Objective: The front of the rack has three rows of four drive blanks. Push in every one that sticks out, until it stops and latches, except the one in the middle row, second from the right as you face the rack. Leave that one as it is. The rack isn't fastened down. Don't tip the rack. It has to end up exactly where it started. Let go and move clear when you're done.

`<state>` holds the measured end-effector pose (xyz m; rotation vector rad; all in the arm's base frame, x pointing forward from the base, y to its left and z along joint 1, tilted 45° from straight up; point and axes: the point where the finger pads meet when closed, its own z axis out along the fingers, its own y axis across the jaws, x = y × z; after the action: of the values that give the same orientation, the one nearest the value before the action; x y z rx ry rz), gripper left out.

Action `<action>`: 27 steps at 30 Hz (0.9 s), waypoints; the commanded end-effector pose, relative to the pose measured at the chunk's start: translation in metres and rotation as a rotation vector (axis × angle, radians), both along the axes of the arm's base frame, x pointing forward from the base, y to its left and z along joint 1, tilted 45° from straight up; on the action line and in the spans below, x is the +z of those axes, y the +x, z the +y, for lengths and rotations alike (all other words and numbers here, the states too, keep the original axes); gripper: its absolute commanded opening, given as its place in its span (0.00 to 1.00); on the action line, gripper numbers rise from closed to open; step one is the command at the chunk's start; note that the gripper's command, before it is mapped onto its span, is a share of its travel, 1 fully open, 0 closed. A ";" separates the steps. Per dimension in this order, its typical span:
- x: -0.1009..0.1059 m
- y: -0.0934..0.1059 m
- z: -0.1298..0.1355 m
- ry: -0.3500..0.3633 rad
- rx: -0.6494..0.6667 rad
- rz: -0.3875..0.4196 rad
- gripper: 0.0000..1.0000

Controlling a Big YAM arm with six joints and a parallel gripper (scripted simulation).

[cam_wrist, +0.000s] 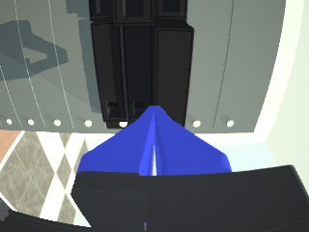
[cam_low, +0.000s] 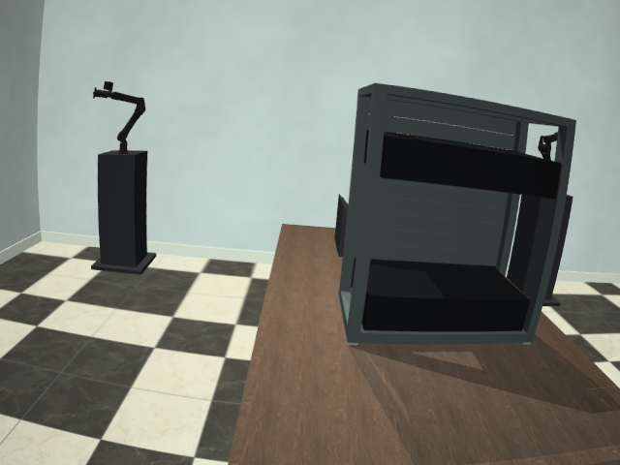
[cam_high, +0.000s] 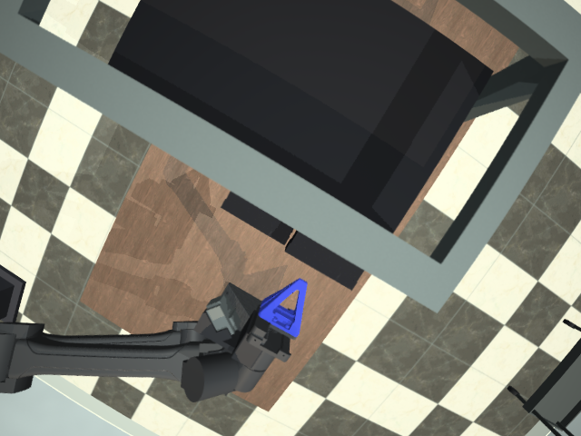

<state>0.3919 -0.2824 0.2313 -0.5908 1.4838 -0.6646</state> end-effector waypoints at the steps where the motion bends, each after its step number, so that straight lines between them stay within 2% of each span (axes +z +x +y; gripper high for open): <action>1: -0.002 -0.020 0.000 0.001 -0.012 -0.001 0.00; 4: -0.002 -0.027 0.000 0.003 -0.012 0.000 0.00; 7: -0.011 -0.019 0.009 0.022 0.017 0.014 0.00; 12: 0.001 -0.042 -0.008 0.021 -0.012 0.010 0.00; 16: 0.004 -0.045 -0.011 0.019 -0.012 0.010 0.00; 18: -0.001 -0.035 -0.003 0.029 0.016 0.016 0.00; 20: 0.022 -0.022 -0.017 -0.018 0.010 -0.014 0.00; 27: 0.020 0.032 -0.017 -0.014 0.011 -0.012 0.00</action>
<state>0.3903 -0.2880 0.2287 -0.5714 1.5091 -0.6569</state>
